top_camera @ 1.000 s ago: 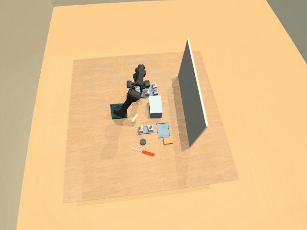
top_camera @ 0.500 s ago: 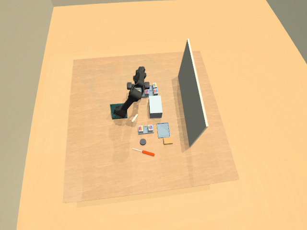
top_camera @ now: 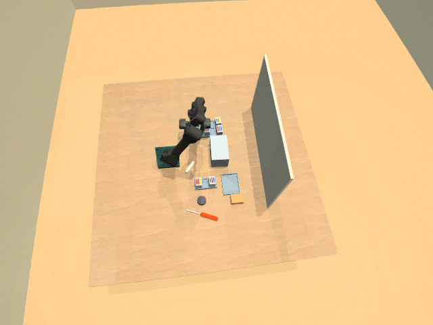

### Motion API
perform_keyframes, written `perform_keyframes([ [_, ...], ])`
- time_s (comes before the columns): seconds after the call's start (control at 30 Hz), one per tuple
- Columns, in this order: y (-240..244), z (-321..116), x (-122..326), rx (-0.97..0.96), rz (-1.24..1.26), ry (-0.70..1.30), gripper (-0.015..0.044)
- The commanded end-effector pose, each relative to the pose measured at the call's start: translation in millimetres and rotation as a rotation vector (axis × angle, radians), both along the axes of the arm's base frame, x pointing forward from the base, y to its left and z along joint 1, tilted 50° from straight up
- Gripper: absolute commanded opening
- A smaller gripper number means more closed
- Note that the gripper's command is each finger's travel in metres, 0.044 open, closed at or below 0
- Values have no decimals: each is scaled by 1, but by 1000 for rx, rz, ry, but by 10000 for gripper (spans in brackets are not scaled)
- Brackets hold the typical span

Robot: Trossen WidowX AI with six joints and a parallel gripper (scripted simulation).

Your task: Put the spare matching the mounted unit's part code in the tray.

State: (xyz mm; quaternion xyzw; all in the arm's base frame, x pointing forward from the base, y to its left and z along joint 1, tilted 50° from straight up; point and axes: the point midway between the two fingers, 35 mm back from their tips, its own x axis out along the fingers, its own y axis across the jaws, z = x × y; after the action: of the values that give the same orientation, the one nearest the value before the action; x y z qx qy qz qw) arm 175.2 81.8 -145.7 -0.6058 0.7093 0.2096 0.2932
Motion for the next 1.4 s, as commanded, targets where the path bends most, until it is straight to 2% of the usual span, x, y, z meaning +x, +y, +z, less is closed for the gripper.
perform_keyframes([
  [0.0, -8, -4, -4, -10, 5, 9, 300],
  [0.63, -11, -6, -5, -10, 5, 9, 300],
  [0.8, -10, -6, -4, -7, -1, 6, 169],
  [1.03, -10, -6, -4, -7, -1, 6, 122],
  [1.2, -10, -6, -4, -7, -1, 6, 0],
  [1.37, -10, -6, -4, -7, -1, 6, 0],
])
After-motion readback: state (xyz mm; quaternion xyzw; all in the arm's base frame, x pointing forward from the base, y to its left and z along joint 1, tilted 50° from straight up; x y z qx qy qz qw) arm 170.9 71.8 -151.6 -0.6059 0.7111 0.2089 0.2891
